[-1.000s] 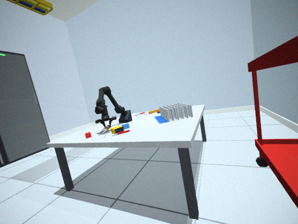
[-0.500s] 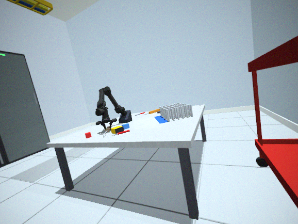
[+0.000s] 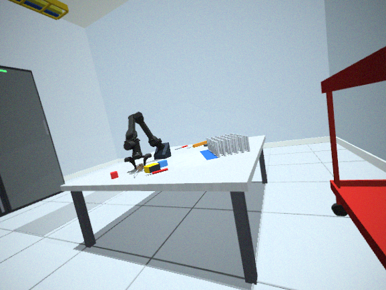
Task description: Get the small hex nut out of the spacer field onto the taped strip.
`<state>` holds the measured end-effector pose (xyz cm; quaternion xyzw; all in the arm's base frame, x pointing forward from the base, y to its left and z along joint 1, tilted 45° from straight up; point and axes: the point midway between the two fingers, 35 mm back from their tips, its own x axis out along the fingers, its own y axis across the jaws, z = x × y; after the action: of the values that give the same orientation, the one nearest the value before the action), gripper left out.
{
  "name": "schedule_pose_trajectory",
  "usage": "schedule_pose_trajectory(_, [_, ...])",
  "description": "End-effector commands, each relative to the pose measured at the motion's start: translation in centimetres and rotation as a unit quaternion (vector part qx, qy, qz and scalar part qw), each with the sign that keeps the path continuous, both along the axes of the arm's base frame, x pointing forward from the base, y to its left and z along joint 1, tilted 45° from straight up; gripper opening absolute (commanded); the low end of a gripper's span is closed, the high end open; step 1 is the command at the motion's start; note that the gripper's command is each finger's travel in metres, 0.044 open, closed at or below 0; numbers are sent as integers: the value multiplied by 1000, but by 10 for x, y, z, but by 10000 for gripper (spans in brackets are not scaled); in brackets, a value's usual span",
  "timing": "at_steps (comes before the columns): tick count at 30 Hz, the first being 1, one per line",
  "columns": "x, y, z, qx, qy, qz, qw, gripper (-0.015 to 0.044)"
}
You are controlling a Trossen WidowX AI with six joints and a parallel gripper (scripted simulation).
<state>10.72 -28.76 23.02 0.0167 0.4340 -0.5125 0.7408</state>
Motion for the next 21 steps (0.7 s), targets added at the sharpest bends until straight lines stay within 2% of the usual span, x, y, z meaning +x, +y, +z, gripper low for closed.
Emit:
schedule_pose_trajectory(1, [0, 0, 0, 0, 0, 0, 1000, 394])
schedule_pose_trajectory(3, [0, 0, 0, 0, 0, 0, 1000, 440])
schedule_pose_trajectory(9, [-6, 48, 46, 1, -1, 0, 1000, 440])
schedule_pose_trajectory(21, [-7, 50, 48, 1, -1, 0, 1000, 440])
